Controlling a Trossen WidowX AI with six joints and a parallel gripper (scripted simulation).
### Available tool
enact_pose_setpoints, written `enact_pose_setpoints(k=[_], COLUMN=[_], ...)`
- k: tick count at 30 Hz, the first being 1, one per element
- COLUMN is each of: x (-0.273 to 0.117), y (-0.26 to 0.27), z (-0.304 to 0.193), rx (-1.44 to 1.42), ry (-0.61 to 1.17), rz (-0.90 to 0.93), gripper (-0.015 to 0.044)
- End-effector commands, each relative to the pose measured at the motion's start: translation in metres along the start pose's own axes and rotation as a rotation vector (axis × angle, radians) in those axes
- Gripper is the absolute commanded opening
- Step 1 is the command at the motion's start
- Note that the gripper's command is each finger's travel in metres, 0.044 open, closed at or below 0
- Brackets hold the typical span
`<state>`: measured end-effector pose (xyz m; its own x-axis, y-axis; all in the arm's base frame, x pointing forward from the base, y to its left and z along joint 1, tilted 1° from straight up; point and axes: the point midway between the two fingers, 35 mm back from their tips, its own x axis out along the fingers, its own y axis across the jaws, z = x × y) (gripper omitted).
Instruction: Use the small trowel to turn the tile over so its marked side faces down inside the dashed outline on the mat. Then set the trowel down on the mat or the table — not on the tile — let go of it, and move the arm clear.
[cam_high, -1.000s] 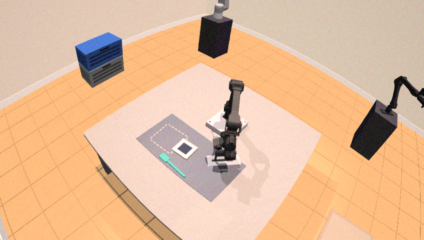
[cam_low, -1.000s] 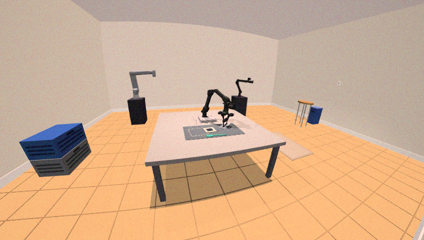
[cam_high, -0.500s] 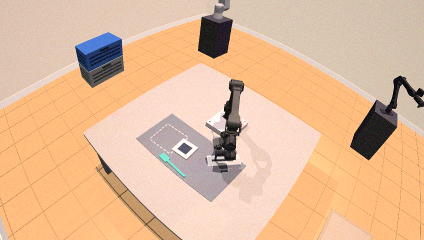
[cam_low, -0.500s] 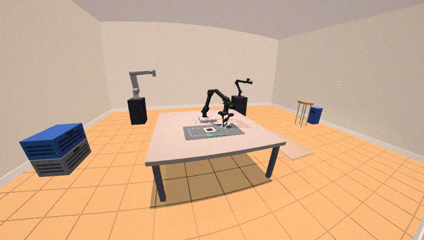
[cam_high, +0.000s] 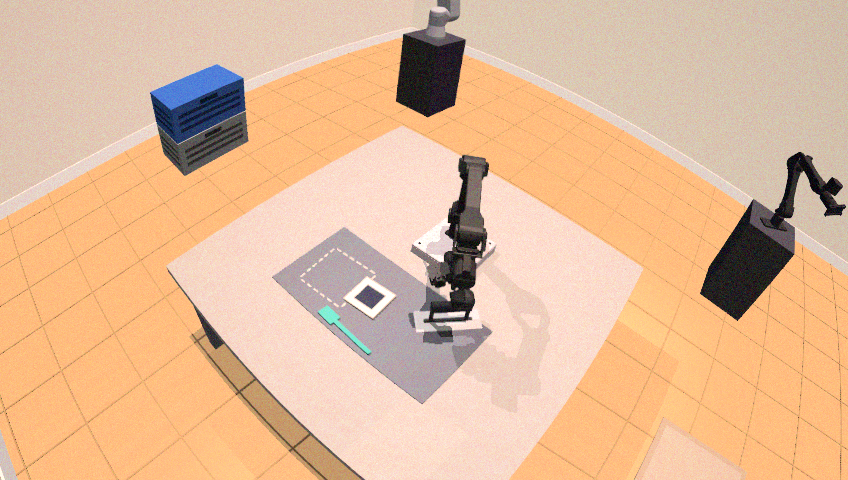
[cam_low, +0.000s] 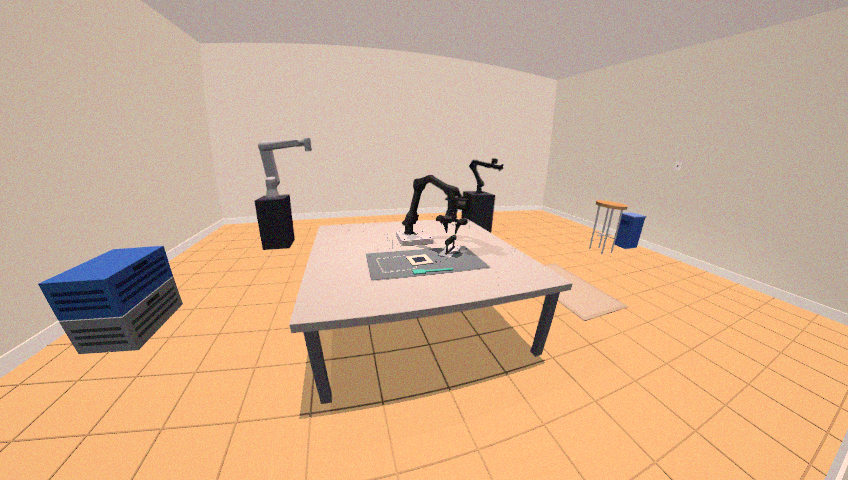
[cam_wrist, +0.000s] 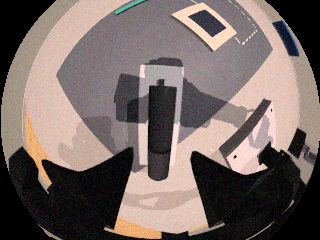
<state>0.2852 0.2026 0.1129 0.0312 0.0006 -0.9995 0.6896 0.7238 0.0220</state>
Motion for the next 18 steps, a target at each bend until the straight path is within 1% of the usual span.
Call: enact_pose_setpoints(k=[1,18], x=[0.0,0.027], y=[-0.001,0.002], z=[-0.001,0.0], rx=[0.004,-0.022], ry=[0.002,0.002], rz=[-0.007,-0.007], gripper=[0.027,0.027])
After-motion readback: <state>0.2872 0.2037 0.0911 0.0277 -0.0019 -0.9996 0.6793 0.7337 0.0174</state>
